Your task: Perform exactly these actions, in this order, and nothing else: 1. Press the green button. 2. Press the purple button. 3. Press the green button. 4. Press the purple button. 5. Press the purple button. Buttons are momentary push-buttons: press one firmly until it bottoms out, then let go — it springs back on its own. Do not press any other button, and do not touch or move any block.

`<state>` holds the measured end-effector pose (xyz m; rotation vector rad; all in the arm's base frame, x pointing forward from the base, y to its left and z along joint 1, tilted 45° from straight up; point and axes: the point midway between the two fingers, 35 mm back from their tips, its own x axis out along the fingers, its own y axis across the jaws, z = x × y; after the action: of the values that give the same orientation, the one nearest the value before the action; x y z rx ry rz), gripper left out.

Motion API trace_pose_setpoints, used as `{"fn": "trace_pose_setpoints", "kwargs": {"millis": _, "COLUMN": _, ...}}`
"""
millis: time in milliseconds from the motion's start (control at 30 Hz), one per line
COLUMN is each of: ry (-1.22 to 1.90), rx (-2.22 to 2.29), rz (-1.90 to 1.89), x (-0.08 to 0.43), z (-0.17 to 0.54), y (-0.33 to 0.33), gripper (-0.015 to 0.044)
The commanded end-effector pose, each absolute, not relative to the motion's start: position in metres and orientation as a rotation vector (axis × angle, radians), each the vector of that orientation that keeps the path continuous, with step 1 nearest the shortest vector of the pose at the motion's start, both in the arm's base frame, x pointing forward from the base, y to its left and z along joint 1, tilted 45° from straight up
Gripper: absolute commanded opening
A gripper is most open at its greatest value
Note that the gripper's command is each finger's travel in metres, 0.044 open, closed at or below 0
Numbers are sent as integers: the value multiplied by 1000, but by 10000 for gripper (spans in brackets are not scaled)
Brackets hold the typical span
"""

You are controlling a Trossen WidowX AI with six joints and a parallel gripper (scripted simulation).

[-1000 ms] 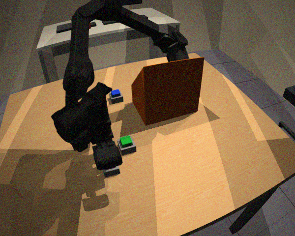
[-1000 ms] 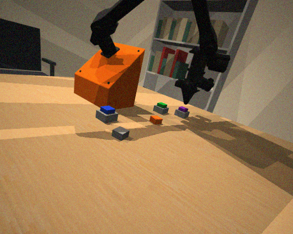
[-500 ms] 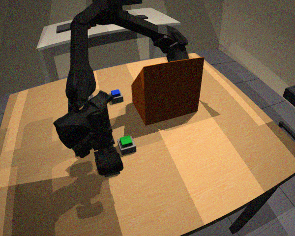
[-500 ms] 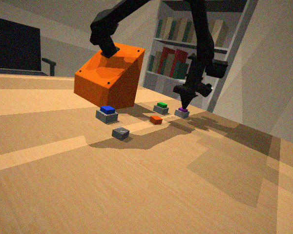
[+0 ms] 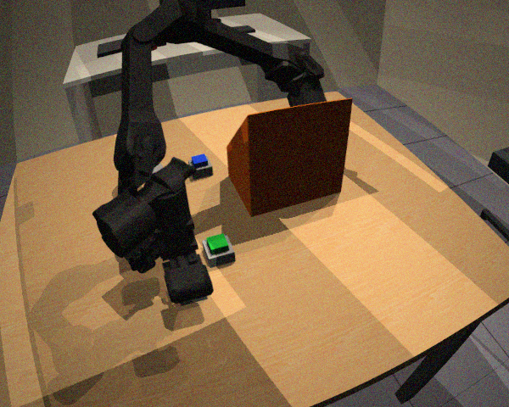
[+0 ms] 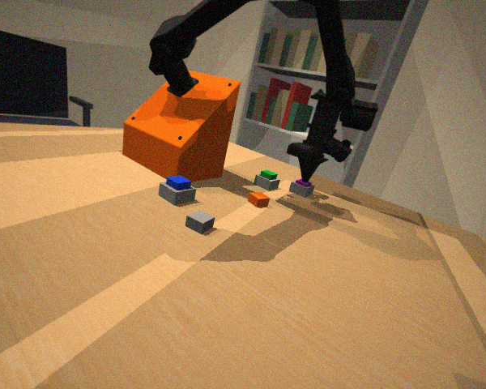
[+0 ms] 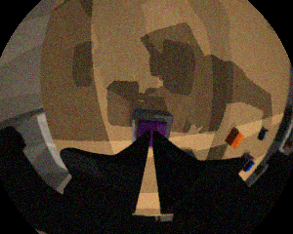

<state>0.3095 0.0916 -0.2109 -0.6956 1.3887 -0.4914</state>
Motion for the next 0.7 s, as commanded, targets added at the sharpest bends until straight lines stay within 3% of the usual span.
{"fn": "trace_pose_setpoints", "kwargs": {"millis": 0, "ry": 1392, "rx": -707, "rz": -492, "x": 308, "z": -213, "y": 90, "gripper": 20}}
{"fn": "trace_pose_setpoints", "kwargs": {"millis": 300, "ry": 1393, "rx": -706, "rz": -490, "x": 303, "z": -188, "y": 114, "gripper": 20}}
{"fn": "trace_pose_setpoints", "kwargs": {"millis": 533, "ry": 1398, "rx": -702, "rz": -483, "x": 233, "z": -162, "y": 157, "gripper": 204}}
{"fn": "trace_pose_setpoints", "kwargs": {"millis": 667, "ry": 1398, "rx": -703, "rz": -485, "x": 224, "z": -159, "y": 160, "gripper": 309}}
